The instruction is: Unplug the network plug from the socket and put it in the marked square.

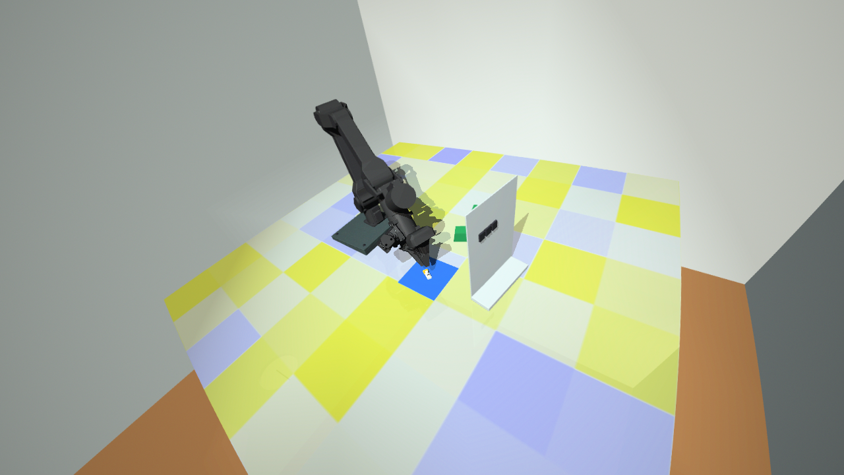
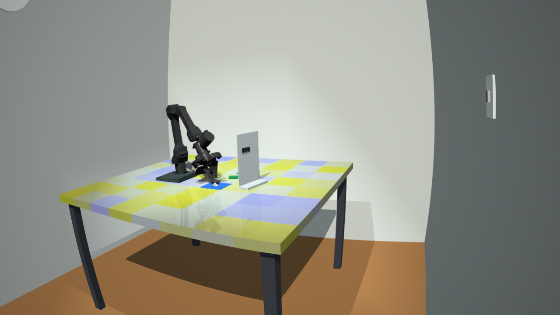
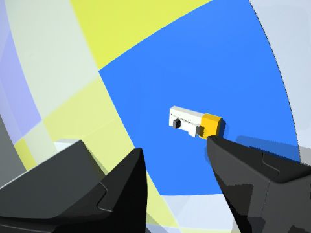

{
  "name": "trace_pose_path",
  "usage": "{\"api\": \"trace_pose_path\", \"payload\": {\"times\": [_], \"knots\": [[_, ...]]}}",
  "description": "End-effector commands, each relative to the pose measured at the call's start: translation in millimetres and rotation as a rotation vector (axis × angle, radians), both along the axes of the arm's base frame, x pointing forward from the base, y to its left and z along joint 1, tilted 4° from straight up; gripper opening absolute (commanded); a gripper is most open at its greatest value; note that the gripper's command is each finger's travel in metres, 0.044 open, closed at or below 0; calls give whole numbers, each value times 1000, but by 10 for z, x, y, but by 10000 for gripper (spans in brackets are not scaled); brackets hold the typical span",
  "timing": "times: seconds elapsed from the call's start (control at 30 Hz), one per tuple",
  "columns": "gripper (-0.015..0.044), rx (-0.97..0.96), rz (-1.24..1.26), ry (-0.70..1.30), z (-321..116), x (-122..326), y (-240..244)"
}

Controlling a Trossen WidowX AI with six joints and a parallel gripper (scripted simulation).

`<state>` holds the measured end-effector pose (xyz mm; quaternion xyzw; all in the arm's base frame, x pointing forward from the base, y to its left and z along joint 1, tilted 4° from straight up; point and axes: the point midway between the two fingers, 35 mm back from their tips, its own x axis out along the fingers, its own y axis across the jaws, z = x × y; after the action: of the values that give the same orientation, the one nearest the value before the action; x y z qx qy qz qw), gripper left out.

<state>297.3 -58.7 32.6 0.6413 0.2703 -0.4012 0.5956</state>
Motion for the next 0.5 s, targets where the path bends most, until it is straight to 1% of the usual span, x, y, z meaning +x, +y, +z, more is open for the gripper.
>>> {"api": "trace_pose_path", "payload": {"times": [0.0,0.47], "knots": [[156,0,-5,-3,50,-24,3],[156,1,-6,-2,224,-14,7]]}}
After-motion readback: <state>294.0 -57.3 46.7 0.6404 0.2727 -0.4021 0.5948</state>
